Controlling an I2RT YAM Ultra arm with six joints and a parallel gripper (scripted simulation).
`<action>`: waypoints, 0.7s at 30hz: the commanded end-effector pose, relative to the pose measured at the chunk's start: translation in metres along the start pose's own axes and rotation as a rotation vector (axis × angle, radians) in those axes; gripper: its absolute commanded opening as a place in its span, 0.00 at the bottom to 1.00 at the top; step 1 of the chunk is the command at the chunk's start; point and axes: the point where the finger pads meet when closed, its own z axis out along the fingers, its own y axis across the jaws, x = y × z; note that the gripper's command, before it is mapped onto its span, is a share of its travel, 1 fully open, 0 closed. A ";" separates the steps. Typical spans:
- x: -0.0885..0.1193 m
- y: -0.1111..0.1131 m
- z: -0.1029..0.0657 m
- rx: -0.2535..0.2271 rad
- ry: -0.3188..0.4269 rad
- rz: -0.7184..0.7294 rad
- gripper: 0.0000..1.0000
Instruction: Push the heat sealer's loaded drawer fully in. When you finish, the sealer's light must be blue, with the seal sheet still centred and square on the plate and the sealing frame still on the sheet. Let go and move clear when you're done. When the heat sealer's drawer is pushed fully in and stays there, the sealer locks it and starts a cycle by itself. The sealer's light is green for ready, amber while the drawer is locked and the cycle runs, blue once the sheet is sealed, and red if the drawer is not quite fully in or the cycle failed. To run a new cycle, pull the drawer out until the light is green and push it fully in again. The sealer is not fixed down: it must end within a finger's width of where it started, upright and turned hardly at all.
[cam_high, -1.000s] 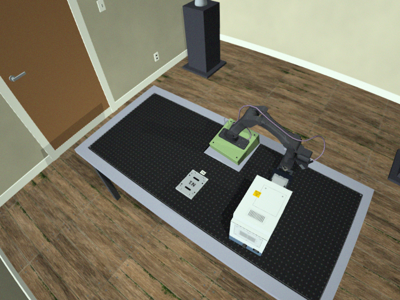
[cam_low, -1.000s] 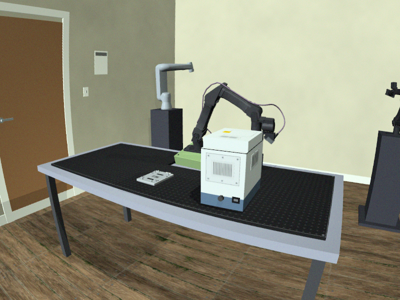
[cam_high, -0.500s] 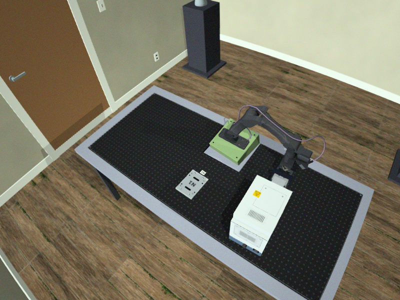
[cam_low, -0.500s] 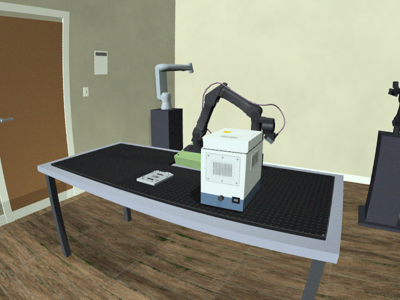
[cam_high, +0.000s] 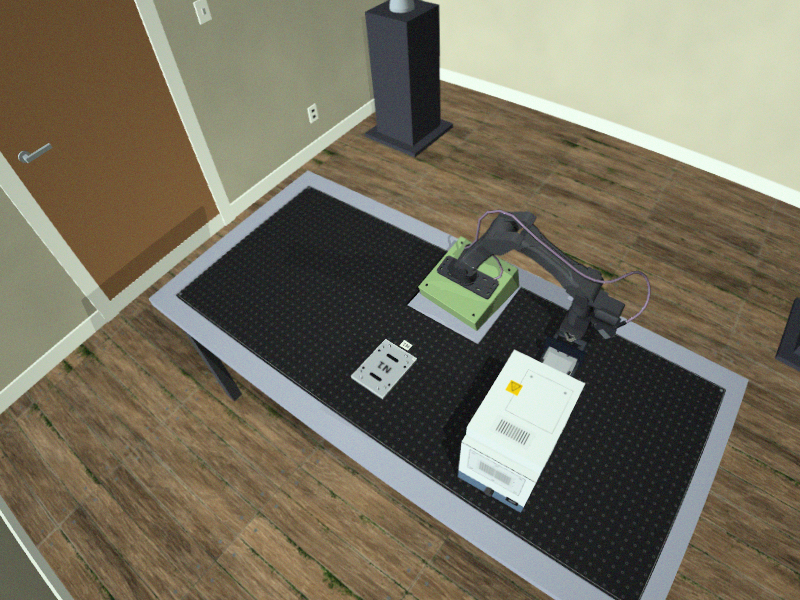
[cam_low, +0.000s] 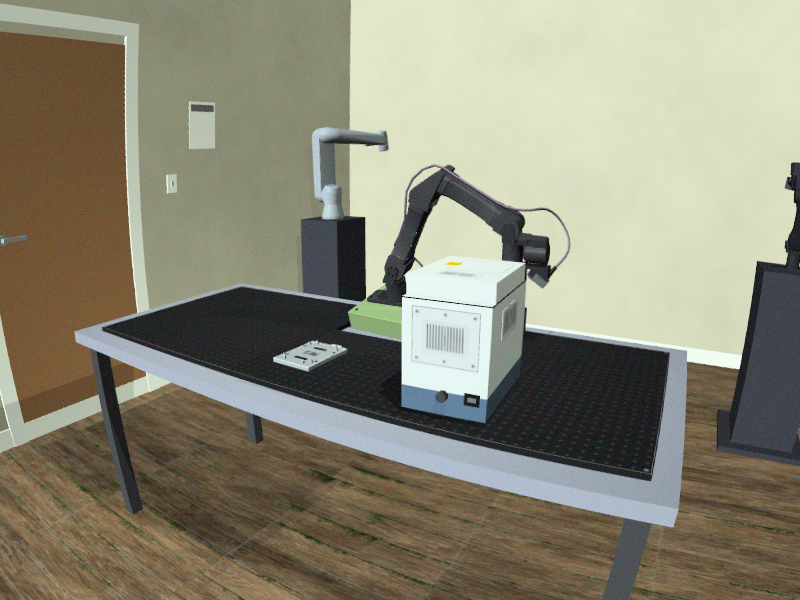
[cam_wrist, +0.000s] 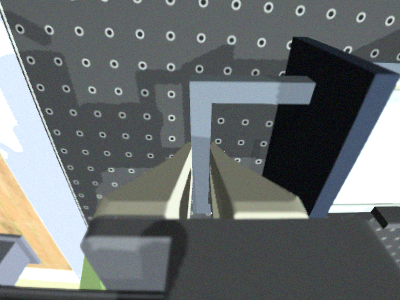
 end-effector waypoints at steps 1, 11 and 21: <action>-0.014 -0.015 -0.012 0.015 -0.059 0.017 0.00; -0.010 -0.028 -0.009 0.015 -0.041 0.012 0.00; -0.011 -0.045 -0.010 0.018 -0.048 0.015 0.00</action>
